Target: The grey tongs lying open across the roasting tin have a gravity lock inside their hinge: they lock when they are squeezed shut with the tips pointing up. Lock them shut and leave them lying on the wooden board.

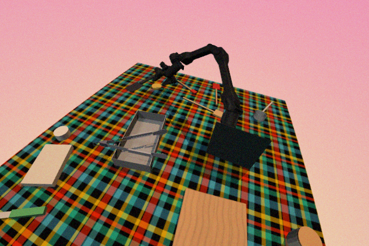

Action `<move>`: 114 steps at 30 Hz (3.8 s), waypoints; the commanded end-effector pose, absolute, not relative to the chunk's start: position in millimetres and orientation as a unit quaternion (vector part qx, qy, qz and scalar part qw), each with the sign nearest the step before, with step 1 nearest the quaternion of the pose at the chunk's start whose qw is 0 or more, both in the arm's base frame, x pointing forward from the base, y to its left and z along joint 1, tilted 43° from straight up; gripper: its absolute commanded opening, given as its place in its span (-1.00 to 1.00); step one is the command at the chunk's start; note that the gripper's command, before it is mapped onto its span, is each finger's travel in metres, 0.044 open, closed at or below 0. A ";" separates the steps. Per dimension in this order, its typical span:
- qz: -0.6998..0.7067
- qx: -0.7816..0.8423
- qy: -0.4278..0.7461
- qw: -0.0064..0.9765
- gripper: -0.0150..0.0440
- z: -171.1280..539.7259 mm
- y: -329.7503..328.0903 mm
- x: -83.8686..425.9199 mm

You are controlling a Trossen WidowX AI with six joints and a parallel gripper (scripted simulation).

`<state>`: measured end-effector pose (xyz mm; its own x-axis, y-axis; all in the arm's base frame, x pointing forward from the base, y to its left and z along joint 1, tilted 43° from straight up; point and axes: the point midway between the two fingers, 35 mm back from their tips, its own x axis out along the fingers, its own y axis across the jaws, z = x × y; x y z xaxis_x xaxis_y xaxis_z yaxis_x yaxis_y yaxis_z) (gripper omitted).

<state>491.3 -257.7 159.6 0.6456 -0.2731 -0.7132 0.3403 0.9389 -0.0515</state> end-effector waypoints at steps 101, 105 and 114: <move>-0.087 -0.406 0.688 0.596 1.00 -195.7 109.7 380.7; -0.087 -0.406 0.688 0.596 1.00 -200.5 105.1 380.4; -0.088 -0.406 0.688 0.595 1.00 -210.2 95.6 379.6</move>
